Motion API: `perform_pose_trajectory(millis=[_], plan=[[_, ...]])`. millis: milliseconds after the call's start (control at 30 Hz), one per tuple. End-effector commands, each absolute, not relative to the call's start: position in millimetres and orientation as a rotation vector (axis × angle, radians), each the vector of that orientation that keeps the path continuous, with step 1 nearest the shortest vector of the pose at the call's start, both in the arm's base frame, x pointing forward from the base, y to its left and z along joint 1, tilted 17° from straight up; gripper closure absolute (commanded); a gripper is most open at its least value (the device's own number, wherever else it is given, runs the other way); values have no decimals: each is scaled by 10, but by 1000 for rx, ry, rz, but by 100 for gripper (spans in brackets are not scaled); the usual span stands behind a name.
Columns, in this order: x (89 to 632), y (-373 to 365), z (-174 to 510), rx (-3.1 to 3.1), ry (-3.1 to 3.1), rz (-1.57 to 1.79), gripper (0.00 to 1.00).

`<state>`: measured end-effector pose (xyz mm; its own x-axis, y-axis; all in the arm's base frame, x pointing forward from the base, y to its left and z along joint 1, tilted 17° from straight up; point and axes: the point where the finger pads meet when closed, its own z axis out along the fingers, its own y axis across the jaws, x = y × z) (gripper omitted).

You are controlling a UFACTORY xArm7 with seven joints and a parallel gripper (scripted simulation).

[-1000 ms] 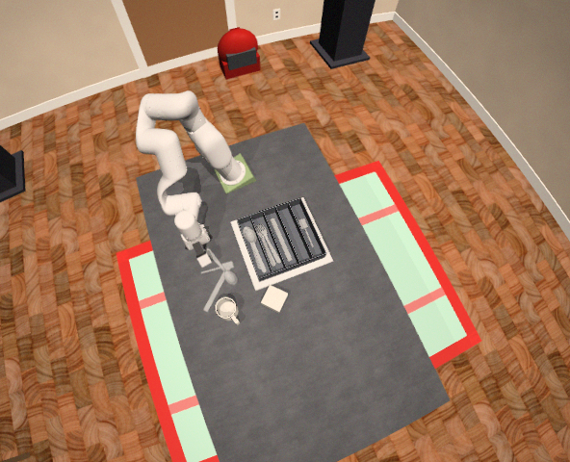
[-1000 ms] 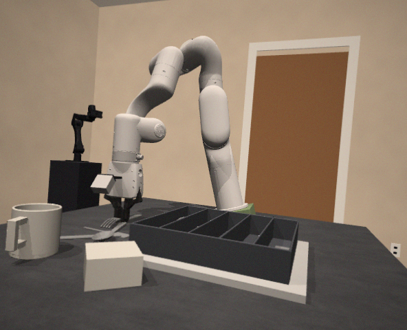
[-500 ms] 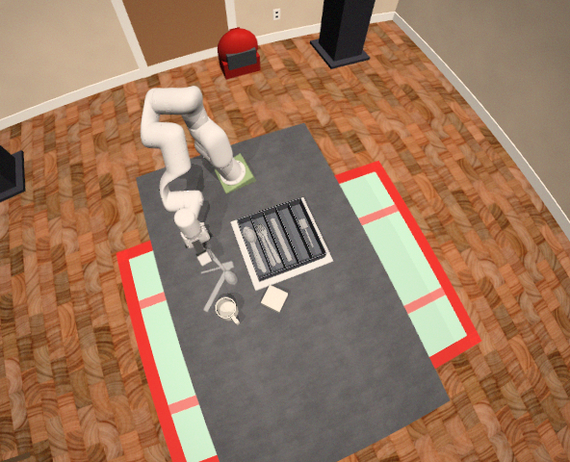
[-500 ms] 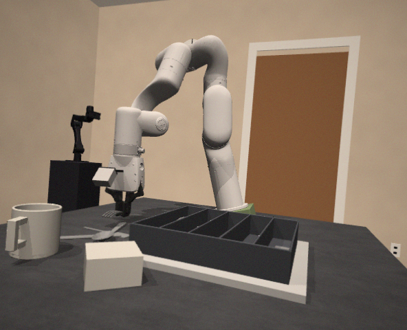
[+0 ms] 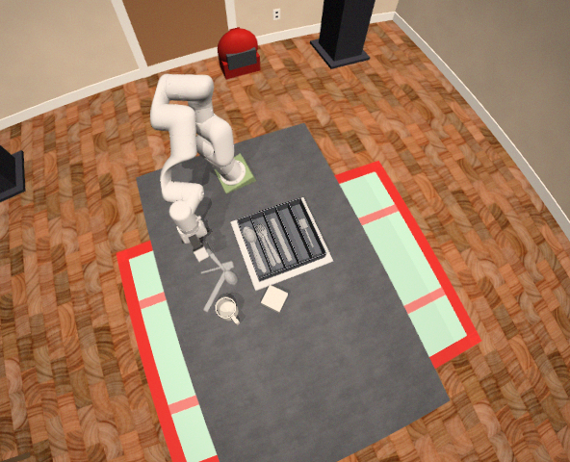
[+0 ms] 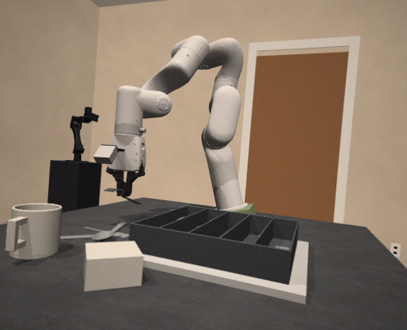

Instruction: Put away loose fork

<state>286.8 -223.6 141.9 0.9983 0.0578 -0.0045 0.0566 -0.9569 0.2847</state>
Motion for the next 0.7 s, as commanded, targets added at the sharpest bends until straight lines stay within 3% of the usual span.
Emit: perform_pose_trajectory(millis=[0, 667], plan=[[2857, -2172, 1666, 2852, 84, 8, 98], [2851, -2053, 2067, 2852, 84, 8, 98]])
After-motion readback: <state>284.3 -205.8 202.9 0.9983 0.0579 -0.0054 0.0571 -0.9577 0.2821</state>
